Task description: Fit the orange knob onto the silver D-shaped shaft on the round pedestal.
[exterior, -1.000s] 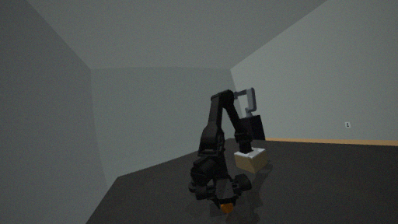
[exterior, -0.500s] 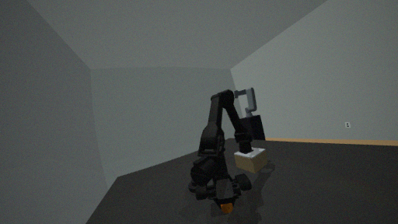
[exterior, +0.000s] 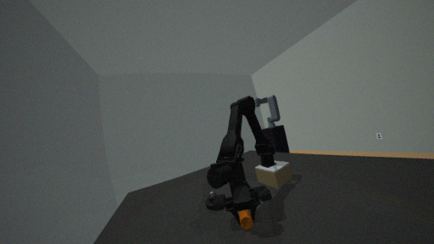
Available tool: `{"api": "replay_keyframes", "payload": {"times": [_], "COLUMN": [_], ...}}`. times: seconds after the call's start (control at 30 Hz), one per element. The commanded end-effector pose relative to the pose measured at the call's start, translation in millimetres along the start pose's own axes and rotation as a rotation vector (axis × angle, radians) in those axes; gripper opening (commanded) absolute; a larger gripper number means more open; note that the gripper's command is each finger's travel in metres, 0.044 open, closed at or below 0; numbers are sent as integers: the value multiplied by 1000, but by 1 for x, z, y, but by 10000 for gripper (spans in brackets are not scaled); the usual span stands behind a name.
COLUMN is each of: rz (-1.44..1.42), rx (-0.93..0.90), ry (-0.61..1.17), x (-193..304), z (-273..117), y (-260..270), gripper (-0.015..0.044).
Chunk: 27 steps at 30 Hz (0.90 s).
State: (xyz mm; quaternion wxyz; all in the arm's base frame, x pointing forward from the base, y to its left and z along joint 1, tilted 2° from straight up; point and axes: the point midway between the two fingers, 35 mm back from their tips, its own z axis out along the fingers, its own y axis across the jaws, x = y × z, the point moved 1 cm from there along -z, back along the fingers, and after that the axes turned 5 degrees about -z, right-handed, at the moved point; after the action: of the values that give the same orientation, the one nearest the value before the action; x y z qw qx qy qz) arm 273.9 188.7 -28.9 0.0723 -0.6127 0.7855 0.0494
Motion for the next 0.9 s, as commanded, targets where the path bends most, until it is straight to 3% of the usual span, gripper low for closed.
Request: {"api": "replay_keyframes", "payload": {"times": [0.0, 0.87], "rz": [-3, -2], "rx": [6, 35], "ry": [-73, -432], "x": [4, 29], "z": [-4, -13], "y": [1, 2], "gripper": [181, 181]}}
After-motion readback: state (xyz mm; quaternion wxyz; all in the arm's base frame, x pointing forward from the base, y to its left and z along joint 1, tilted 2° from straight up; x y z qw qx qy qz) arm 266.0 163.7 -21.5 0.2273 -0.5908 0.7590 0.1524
